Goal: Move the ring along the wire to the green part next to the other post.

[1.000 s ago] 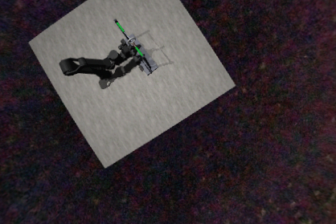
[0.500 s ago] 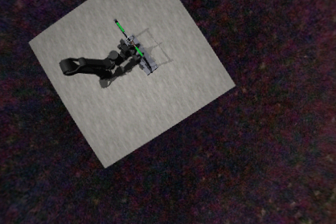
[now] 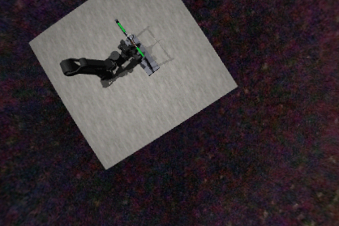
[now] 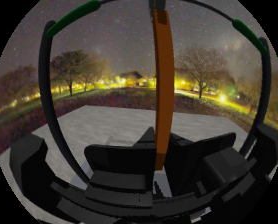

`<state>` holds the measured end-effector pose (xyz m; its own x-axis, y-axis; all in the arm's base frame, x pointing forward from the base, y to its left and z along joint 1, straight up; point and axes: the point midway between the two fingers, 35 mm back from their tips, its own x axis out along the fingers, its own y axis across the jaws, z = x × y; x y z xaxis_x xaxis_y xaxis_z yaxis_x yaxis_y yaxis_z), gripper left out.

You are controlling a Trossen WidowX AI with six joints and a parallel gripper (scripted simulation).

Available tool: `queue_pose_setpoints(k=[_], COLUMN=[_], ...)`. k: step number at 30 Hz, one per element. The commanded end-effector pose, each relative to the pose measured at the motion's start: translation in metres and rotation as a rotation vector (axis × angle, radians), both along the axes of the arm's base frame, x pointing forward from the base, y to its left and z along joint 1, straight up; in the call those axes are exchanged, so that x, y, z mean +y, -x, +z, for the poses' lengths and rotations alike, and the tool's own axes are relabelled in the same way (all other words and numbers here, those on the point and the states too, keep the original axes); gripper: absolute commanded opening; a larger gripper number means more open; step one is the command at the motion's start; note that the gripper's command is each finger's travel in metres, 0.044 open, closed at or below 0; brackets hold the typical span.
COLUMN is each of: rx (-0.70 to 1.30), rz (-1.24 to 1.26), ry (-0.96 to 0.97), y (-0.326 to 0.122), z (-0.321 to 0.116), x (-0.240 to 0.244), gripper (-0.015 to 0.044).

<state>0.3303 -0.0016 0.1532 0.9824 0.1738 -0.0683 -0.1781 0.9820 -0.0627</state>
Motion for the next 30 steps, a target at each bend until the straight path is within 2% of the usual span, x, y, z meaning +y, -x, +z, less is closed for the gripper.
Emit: queue_pose_setpoints(k=[1,19,30], rx=[-0.005,0.161,0.170], rz=[0.002,-0.040,-0.055], ry=[0.004,-0.017,-0.039], y=[0.001,0.023,0.026], z=[0.001,0.002,0.002], x=[0.004,0.021,0.035], gripper=[-0.0150,-0.0150,-0.0150])
